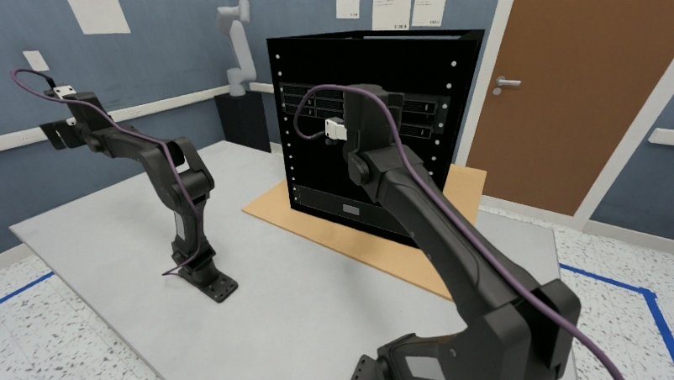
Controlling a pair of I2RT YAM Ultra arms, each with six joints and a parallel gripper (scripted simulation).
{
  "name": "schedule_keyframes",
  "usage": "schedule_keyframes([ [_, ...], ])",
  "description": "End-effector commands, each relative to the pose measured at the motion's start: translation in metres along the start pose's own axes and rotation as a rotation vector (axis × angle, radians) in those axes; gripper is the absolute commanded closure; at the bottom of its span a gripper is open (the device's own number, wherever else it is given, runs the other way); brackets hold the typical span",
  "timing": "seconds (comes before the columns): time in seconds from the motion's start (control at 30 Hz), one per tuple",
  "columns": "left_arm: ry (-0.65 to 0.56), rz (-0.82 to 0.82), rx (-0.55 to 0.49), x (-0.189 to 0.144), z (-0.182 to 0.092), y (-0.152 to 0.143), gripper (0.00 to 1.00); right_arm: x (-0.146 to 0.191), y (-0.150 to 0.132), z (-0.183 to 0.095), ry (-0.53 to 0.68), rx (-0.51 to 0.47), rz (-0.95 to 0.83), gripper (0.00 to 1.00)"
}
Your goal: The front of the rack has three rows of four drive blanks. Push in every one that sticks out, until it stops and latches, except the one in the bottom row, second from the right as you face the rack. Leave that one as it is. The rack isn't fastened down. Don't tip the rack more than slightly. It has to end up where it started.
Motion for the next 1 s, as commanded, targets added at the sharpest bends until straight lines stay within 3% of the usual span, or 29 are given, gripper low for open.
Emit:
schedule_keyframes([
  [0.0, 0.0, 0.011, -0.037, 0.0023, -0.0059, 0.0062, 0.0, -0.0159, -0.0071, -0.0046, -0.032, -0.004, 0.048, 0.0],
  [0.43, 0.0, 0.011, -0.037, 0.0023, -0.0059, 0.0062, 0.0, -0.0159, -0.0071, -0.0046, -0.032, -0.004, 0.048, 0.0],
  [0.47, 0.0, 0.011, -0.037, 0.0023, -0.0059, 0.0062, 0.0, -0.0159, -0.0071, -0.0046, -0.032, -0.004, 0.048, 1.0],
  [0.97, 0.0, 0.011, -0.037, 0.0023, -0.0059, 0.0062, 0.0, -0.0159, -0.0071, -0.0046, -0.032, -0.004, 0.048, 1.0],
])
Point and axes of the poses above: on each arm, the point where the finger pads meet when closed, its own z axis out along the fingers, its own x axis across the jaws, y = z × x, the point moved 10 cm from there along -z, back along the fingers
